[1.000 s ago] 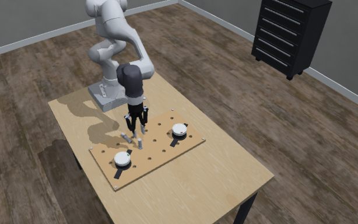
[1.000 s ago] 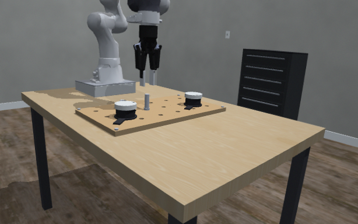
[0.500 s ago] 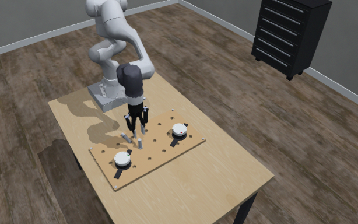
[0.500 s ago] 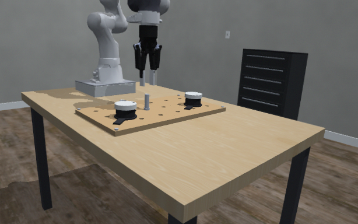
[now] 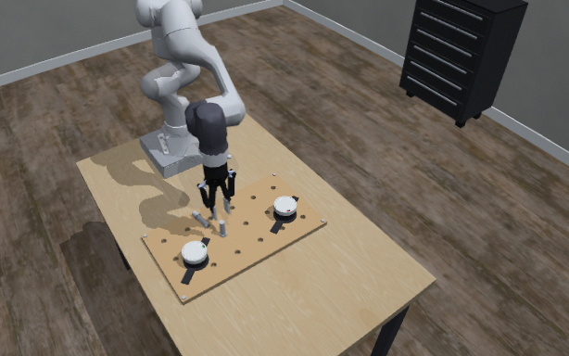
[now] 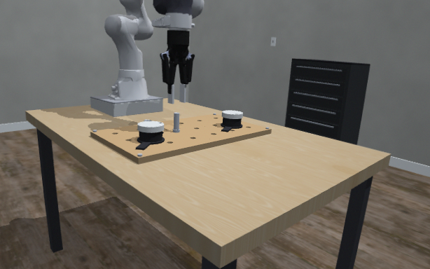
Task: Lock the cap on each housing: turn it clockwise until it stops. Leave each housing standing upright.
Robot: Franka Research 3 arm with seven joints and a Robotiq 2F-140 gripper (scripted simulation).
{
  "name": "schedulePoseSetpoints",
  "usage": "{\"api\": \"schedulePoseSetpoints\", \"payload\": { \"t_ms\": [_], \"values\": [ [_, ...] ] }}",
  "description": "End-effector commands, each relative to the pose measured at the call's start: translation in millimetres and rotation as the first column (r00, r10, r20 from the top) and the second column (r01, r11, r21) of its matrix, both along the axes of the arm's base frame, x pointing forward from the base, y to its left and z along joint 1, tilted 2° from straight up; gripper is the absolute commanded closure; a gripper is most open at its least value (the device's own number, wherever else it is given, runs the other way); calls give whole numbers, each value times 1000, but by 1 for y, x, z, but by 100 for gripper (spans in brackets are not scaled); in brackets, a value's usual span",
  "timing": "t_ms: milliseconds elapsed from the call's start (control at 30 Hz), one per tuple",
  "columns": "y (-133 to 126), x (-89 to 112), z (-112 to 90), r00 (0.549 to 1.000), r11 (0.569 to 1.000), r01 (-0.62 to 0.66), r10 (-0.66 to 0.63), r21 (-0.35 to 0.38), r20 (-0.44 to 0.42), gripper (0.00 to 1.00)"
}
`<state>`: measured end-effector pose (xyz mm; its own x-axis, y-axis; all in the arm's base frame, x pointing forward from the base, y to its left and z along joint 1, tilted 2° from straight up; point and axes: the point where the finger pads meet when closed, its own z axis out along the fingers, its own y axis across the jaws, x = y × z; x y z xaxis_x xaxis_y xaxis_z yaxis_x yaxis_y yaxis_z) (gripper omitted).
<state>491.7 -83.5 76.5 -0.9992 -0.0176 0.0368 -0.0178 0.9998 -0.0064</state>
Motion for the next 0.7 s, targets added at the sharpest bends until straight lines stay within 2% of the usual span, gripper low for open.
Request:
{"api": "schedulePoseSetpoints", "payload": {
  "t_ms": [0,667],
  "values": [
    [0,0,-2,1000,1000,2,-2,-2,1,64],
    [0,-1,-21,1000,1000,2,-2,-2,1,64]
  ]
}}
